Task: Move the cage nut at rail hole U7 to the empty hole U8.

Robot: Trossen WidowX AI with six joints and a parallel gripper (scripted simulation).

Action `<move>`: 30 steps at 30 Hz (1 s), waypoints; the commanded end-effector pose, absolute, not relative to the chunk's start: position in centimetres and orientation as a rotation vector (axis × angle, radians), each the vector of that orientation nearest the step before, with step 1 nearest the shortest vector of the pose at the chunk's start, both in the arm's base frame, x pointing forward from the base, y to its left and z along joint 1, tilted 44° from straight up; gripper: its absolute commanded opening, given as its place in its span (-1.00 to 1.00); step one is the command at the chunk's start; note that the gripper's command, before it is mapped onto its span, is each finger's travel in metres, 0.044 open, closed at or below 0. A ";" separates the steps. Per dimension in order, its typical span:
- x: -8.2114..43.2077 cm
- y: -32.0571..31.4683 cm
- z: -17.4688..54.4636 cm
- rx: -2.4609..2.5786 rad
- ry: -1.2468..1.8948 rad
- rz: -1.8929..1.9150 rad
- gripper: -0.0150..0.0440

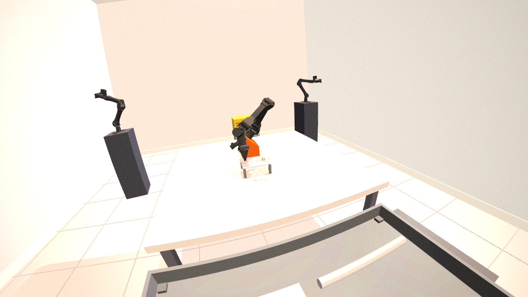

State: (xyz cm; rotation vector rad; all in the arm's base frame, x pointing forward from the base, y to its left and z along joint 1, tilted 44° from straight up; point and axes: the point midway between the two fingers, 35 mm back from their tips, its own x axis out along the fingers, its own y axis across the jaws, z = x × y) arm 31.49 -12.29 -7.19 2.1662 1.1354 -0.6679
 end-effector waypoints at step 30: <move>31.9 -12.5 -7.1 2.133 1.195 -0.688 -0.40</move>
